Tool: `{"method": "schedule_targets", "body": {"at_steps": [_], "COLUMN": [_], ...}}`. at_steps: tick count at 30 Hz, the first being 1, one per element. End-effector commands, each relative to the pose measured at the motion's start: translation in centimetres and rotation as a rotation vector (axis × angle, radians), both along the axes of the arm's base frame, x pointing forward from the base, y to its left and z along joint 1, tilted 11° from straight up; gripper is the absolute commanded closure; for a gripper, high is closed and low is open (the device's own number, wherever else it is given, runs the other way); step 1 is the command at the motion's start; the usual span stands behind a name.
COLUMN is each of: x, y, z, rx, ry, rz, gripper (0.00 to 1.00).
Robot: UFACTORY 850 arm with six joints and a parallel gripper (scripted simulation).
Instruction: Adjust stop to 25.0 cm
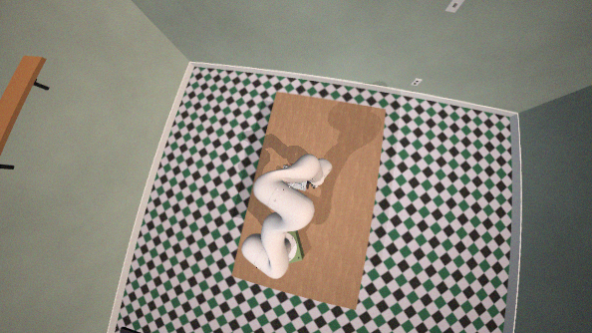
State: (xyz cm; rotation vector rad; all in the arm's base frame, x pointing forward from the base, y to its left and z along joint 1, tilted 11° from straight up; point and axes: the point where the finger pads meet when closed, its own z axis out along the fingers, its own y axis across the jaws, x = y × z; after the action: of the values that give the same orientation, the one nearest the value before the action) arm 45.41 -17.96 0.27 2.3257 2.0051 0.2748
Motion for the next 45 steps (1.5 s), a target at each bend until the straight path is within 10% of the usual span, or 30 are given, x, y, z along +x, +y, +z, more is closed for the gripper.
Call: {"method": "schedule_targets", "body": {"at_steps": [1,23,45], "x": [-0.4,-3.3,-5.6], "y": [0.1,0.7,0.6], "z": [-0.7,-2.1,2.3], "rx": [-0.005,-0.005,-0.005], "ry": [-0.005,-0.005,-0.005], "rz": [-0.001,-0.001,-0.001], "gripper": [0.94,0.94,0.94]}}
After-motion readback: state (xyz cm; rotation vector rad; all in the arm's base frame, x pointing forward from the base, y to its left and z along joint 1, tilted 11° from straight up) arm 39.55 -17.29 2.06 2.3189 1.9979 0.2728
